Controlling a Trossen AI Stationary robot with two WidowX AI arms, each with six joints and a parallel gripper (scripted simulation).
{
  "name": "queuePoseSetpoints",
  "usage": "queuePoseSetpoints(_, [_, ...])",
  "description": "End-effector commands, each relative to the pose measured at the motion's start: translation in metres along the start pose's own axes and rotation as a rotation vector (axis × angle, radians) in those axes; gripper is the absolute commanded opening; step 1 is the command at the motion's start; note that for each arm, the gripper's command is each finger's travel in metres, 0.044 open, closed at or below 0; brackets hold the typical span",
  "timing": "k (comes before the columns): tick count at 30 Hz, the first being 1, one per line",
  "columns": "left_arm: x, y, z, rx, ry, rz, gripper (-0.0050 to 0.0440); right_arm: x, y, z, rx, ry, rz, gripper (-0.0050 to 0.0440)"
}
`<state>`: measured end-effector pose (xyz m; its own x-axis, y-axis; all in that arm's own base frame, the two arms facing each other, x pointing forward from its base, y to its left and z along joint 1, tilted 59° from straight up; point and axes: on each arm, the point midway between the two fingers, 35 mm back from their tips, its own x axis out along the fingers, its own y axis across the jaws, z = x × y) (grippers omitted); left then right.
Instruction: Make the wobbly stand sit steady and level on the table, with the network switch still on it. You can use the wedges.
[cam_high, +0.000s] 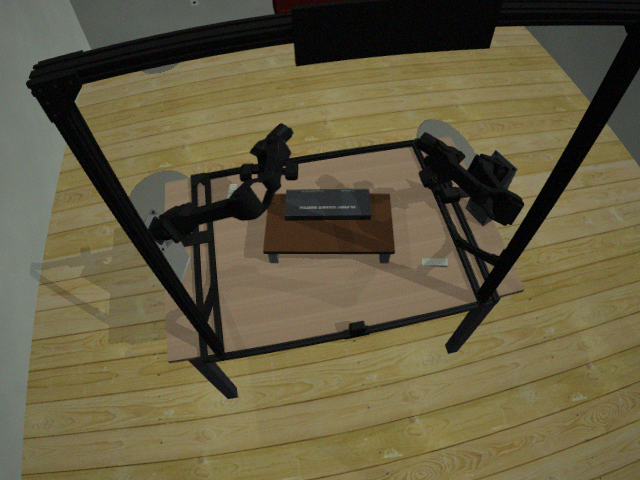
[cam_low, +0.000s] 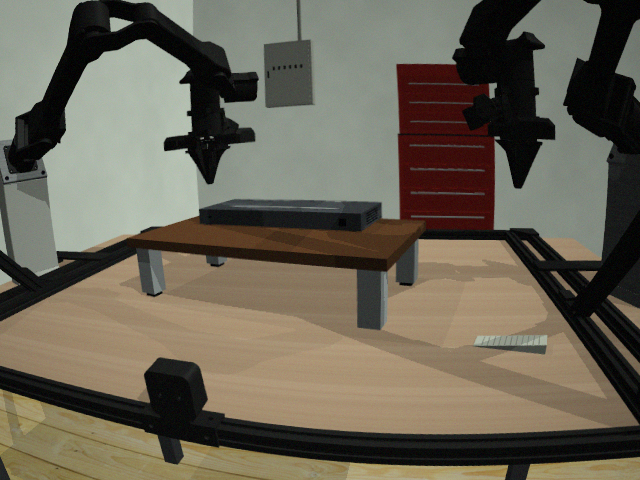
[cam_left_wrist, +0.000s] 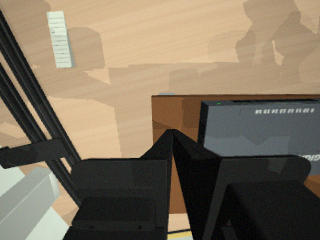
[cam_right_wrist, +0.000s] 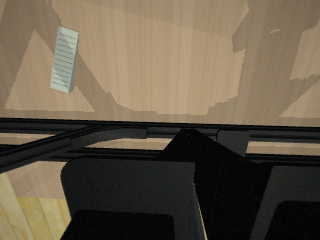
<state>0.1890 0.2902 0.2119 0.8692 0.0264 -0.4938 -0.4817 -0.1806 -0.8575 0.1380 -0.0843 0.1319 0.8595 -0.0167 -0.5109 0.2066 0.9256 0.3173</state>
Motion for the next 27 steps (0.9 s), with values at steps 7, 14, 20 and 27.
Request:
queuePoseSetpoints(7, [-0.019, -0.04, 0.031, 0.281, -0.182, -0.007, 0.0, 0.0, 0.0, 0.0, 0.0, 0.0, 0.0, 0.0])
queuePoseSetpoints(14, [-0.054, -0.1, 0.057, 0.597, -0.425, -0.021, 0.0, 0.0, 0.0, 0.0, 0.0, 0.0, 0.0, 0.0])
queuePoseSetpoints(20, [-0.057, -0.101, 0.052, 0.588, -0.416, -0.027, 0.0, 0.0, 0.0, 0.0, 0.0, 0.0, 0.0, 0.0])
queuePoseSetpoints(27, [-0.104, -0.171, 0.062, 0.886, -0.691, -0.047, 0.0, 0.0, 0.0, 0.0, 0.0, 0.0, 0.0, 0.0])
